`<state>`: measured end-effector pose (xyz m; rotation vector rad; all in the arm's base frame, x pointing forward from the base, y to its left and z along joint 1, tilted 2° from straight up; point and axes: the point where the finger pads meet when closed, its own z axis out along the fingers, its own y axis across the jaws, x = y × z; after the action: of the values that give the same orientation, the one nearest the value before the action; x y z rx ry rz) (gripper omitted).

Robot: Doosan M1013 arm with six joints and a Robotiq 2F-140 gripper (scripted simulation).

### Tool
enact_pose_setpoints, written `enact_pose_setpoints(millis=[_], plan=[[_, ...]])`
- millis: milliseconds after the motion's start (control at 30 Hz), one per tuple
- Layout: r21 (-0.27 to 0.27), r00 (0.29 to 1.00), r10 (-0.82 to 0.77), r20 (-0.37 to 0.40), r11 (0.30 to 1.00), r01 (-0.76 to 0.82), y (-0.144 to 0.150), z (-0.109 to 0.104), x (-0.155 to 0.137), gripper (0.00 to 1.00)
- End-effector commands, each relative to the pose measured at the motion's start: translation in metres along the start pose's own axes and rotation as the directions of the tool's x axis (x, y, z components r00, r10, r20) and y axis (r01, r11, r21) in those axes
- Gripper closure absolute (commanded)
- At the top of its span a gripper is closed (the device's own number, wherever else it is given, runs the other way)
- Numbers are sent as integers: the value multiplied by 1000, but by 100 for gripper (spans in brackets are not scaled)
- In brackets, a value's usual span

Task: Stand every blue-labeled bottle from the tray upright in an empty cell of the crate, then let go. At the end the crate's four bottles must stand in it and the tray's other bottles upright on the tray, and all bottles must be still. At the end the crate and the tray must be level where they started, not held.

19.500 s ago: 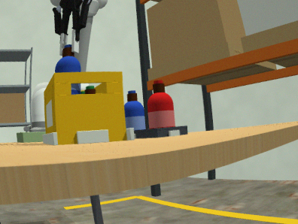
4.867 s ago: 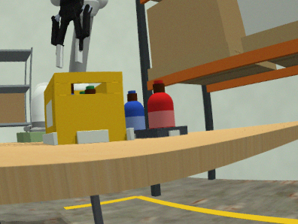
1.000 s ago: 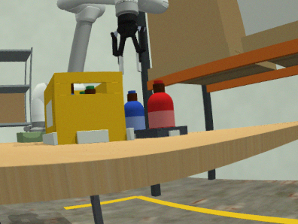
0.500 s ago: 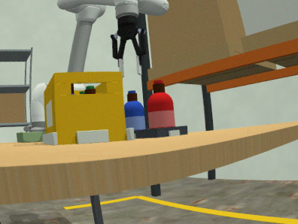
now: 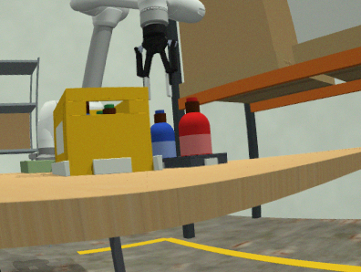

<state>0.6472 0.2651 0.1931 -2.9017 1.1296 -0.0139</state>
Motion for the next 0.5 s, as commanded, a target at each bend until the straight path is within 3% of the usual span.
enact_pose_setpoints(millis=[0,467], plan=[[0,1000,0,0,1000,0,0,5,0,62],[0,1000,0,0,1000,0,0,15,0,62]])
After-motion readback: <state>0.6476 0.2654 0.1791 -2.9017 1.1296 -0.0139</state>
